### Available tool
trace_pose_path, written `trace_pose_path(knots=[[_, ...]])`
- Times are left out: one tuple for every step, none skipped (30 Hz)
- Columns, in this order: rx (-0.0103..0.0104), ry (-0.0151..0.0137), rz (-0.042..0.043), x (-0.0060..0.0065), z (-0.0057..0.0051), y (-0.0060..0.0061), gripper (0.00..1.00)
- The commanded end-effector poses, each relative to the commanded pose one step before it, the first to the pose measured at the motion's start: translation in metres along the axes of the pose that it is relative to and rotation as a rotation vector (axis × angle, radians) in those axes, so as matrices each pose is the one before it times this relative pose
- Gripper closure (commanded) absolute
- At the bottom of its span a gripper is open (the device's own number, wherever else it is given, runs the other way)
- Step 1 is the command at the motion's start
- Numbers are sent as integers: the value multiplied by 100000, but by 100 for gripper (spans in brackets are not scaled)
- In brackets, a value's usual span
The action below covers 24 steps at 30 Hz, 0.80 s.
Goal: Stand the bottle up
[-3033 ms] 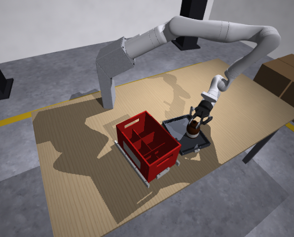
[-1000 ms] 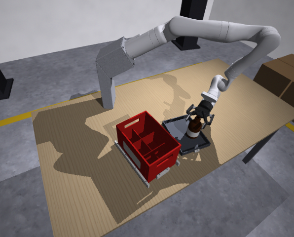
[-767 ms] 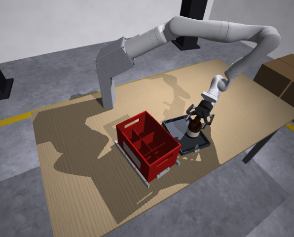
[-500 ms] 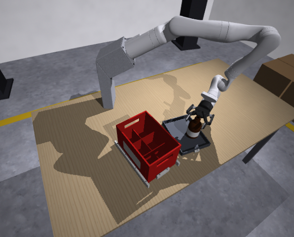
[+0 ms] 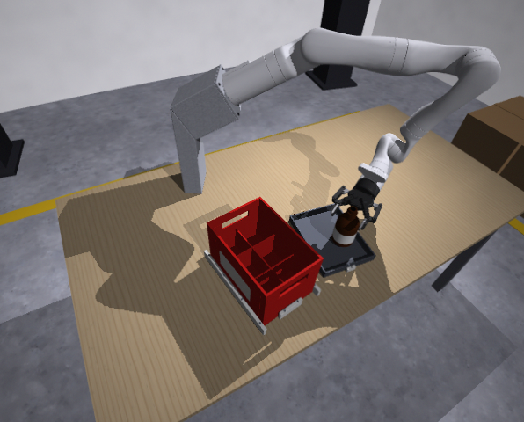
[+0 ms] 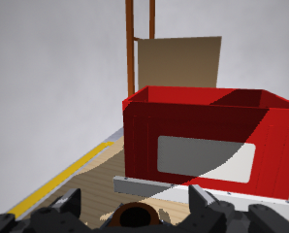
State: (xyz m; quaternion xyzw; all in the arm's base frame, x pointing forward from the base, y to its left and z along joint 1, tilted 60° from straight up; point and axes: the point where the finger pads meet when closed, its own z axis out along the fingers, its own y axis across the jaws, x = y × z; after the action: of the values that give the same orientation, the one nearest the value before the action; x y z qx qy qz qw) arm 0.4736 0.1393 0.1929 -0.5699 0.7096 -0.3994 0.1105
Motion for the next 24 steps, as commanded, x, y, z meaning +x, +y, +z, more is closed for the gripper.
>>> trace_pose_path(knots=[[33, 106, 100, 75, 4, -38, 0], [0, 0, 0, 0, 0, 0, 0], [0, 0, 0, 0, 0, 0, 0], [0, 0, 0, 0, 0, 0, 0], [0, 0, 0, 0, 0, 0, 0], [0, 0, 0, 0, 0, 0, 0], [0, 0, 0, 0, 0, 0, 0], [0, 0, 0, 0, 0, 0, 0], [0, 0, 0, 0, 0, 0, 0], [0, 0, 0, 0, 0, 0, 0], [0, 0, 0, 2, -1, 0, 0], [0, 0, 0, 4, -2, 0, 0], [0, 0, 0, 8, -3, 0, 0], [0, 0, 0, 13, -5, 0, 0], [0, 0, 0, 0, 0, 0, 0], [0, 0, 0, 0, 0, 0, 0], [0, 0, 0, 19, -7, 0, 0], [0, 0, 0, 25, -9, 0, 0], [0, 0, 0, 33, -12, 0, 0], [0, 0, 0, 41, -15, 0, 0], [0, 0, 0, 49, -18, 0, 0], [0, 0, 0, 58, -21, 0, 0], [0, 0, 0, 68, -25, 0, 0], [0, 0, 0, 78, -28, 0, 0]])
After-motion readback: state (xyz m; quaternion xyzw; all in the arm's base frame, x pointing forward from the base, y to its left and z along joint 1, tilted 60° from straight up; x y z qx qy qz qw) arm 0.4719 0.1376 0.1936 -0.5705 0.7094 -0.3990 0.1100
